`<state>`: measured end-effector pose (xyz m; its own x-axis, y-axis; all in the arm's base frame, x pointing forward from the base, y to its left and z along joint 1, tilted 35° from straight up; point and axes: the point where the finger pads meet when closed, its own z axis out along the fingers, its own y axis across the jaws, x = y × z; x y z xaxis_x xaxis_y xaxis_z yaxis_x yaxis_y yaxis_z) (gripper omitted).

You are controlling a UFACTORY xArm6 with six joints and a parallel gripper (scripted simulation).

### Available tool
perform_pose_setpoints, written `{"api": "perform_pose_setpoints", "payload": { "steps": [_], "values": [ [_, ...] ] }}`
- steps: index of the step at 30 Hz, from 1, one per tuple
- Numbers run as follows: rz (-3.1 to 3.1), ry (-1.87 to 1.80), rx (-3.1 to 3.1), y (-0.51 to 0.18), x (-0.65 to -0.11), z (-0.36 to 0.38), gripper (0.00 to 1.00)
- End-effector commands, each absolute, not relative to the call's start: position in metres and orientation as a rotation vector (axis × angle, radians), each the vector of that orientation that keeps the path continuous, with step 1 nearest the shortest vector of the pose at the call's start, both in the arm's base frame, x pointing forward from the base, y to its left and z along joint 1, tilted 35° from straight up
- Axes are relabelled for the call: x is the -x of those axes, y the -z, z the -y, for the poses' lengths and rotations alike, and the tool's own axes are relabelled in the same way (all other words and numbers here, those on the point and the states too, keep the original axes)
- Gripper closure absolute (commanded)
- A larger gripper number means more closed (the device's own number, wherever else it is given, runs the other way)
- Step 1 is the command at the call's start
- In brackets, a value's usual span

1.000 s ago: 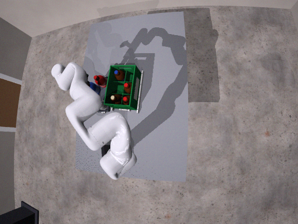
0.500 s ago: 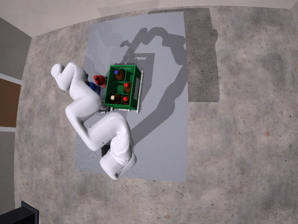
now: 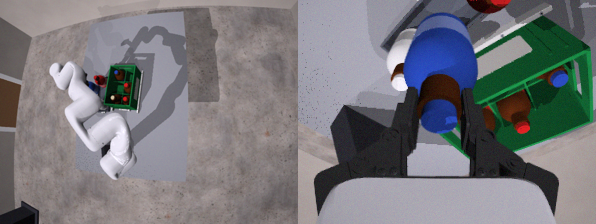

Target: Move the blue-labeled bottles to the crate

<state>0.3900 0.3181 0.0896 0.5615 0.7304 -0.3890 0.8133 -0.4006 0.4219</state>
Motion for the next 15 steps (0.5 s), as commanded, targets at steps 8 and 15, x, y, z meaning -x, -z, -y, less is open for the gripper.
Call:
{"api": "perform_pose_setpoints", "payload": {
  "steps": [8,15],
  "values": [
    [-1.235,0.183,-2.224,-0.100,-0.389,-0.325,1.00],
    [-1.235,0.183,-2.224,-0.106,-0.388,-0.330,1.00]
  ]
}}
